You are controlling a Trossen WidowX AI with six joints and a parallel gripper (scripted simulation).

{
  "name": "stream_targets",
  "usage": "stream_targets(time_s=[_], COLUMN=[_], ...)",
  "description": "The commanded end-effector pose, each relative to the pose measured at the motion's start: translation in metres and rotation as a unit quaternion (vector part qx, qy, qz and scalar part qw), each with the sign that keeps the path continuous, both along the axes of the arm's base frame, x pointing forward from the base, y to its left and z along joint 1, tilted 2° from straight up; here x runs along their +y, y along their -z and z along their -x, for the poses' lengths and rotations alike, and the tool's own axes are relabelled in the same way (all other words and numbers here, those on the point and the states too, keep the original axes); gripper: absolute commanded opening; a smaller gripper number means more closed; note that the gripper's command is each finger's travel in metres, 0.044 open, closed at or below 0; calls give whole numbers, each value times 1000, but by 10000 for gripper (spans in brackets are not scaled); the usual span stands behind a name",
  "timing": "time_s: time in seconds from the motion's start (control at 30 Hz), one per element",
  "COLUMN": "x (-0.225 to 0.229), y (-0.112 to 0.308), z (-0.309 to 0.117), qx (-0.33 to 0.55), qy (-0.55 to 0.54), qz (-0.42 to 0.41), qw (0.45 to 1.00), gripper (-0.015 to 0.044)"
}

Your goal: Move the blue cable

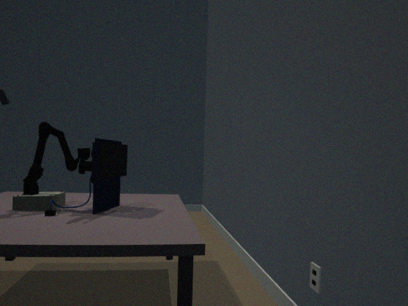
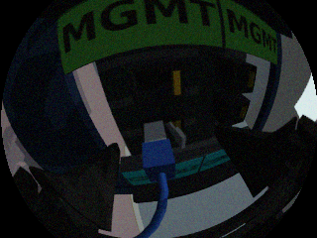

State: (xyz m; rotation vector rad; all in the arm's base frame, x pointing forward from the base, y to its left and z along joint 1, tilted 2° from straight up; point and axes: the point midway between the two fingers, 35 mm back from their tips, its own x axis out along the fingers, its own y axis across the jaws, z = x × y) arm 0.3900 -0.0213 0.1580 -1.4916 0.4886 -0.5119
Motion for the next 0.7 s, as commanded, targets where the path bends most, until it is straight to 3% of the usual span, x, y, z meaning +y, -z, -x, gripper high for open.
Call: stream_targets(time_s=[0.0,0.67], x=[1,6], y=[0,-1], z=[3,12], qx=[3,3], qy=[1,1], qz=[0,0], qw=[1000,1000], gripper=[440,440])
